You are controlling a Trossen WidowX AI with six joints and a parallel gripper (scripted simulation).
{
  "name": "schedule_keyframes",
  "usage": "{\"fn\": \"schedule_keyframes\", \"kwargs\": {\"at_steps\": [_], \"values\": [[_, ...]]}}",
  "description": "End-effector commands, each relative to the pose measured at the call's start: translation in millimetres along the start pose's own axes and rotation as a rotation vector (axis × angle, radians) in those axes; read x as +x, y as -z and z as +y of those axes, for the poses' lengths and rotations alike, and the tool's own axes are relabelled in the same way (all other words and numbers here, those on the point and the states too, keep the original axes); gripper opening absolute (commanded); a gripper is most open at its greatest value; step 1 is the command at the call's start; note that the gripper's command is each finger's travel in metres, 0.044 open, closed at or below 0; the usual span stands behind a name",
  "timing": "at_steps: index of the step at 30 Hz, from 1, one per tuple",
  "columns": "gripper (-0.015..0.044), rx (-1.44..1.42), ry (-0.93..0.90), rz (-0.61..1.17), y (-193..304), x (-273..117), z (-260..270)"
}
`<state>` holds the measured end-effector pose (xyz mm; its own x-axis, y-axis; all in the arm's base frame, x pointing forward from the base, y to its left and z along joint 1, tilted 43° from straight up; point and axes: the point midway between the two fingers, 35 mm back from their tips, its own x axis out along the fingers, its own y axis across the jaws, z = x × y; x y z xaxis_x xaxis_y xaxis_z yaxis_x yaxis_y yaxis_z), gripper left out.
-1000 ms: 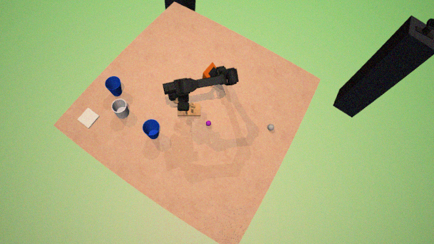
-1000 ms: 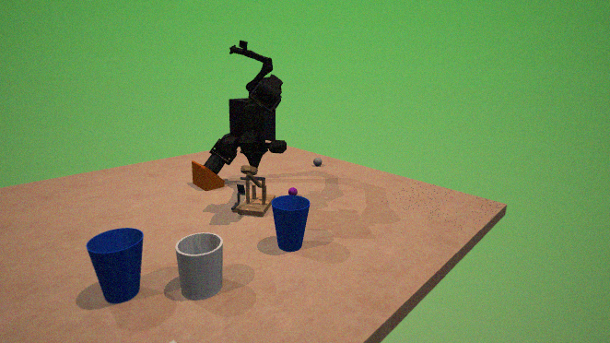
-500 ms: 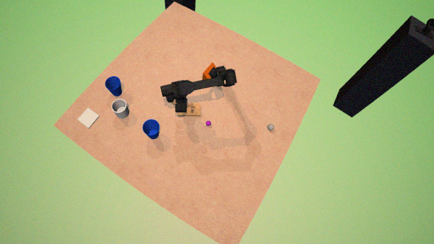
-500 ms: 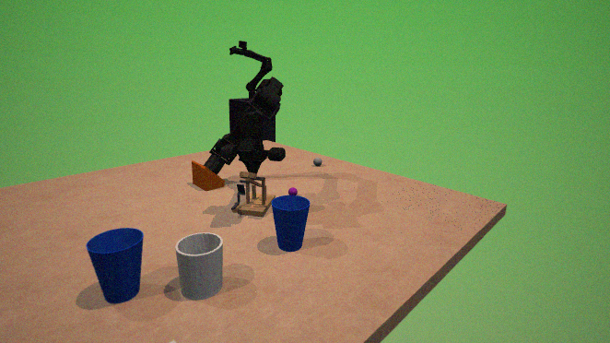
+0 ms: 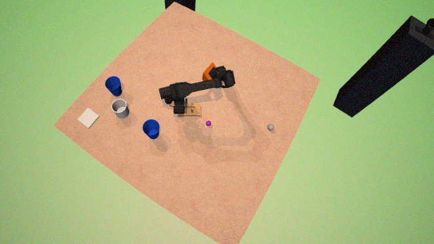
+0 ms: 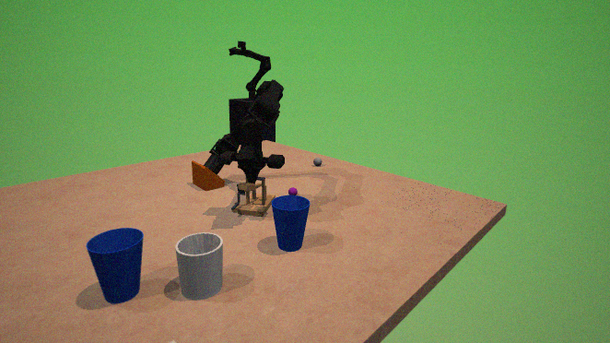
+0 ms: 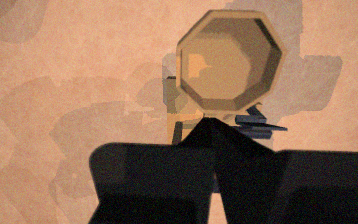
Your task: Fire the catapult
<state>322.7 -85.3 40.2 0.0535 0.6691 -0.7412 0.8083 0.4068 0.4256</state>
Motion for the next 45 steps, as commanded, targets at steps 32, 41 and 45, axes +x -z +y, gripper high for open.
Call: {"fn": "schedule_keyframes", "kwargs": {"at_steps": [32,41,45], "values": [[0.0000,0.001,-0.006,-0.004,-11,39,1],[0.0079,0.004,-0.003,-0.001,-19,27,0],[0.0184,0.009,0.000,0.009,-36,-1,-3]]}}
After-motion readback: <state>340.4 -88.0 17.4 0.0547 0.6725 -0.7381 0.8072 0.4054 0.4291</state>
